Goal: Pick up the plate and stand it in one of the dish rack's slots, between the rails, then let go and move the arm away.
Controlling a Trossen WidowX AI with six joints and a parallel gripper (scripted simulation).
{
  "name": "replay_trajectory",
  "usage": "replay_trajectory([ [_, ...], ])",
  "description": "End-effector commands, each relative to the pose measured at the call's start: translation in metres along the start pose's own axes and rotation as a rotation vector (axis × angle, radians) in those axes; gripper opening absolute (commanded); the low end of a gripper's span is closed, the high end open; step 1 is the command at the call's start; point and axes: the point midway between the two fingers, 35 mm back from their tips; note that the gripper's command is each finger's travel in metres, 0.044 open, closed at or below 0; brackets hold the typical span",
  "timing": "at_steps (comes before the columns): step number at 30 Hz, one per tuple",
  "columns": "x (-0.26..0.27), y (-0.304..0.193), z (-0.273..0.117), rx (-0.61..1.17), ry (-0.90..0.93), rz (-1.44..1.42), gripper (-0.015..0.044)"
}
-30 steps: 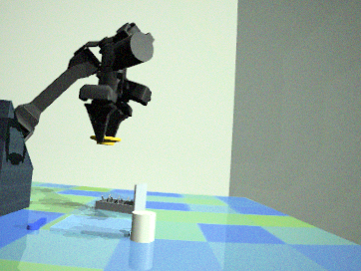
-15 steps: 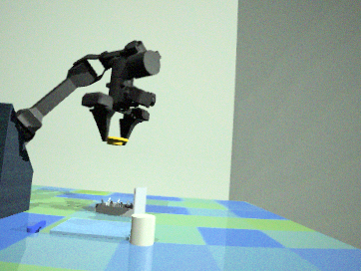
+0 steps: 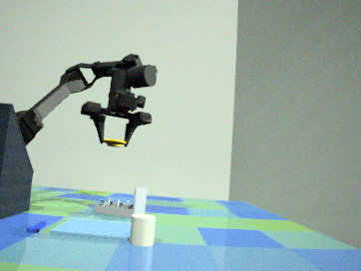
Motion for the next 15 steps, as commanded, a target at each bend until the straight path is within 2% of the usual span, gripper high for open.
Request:
replay_trajectory([
  [1,0.007,-0.026,-0.001,-0.002,0.010,0.152,0.0000],
  [15,0.011,-0.099,0.005,0.016,0.011,0.629,0.0000],
])
Point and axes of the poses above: the point midway between the two fingers, 35 mm back from their tips, its own z axis out along the fingers, its own x axis across the jaws, y = z × x, and after that the axes turned 6 degrees about -z, right-handed
